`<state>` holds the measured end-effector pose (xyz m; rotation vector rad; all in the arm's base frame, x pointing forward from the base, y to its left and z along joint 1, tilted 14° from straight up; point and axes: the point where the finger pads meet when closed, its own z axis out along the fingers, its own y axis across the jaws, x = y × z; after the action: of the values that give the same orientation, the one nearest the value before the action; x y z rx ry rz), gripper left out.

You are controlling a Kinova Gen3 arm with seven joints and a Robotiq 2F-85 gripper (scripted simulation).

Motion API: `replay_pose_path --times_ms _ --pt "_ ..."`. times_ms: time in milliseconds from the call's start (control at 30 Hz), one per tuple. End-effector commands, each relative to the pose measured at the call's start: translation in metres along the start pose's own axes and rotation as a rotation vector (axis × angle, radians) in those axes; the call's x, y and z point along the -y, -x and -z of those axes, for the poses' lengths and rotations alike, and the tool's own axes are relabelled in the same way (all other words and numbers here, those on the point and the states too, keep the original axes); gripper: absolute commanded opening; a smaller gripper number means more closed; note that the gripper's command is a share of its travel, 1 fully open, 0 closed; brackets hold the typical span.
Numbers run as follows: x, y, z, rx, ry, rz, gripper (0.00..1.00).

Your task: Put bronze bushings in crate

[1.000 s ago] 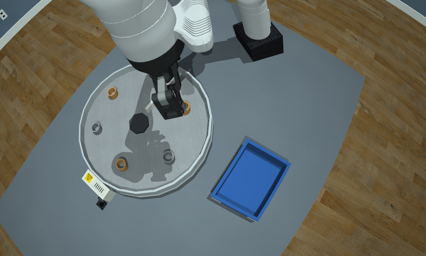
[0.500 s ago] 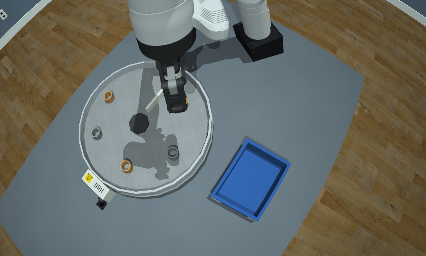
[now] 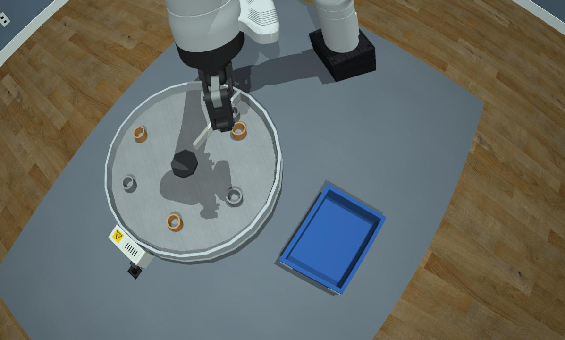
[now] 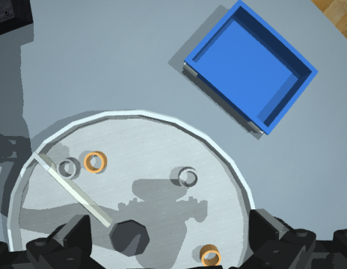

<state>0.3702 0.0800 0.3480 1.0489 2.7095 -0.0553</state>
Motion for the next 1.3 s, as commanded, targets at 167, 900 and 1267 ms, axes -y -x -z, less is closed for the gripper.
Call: replay_pose_path --times_ms 167,900,1267 --pt "0.018 0.005 -0.012 0.0 0.004 0.0 1.0" --pt "0.087 0.027 -0.062 0.0 0.004 0.0 1.0" --pt "0.096 0.029 -0.068 0.0 0.003 0.0 1.0"
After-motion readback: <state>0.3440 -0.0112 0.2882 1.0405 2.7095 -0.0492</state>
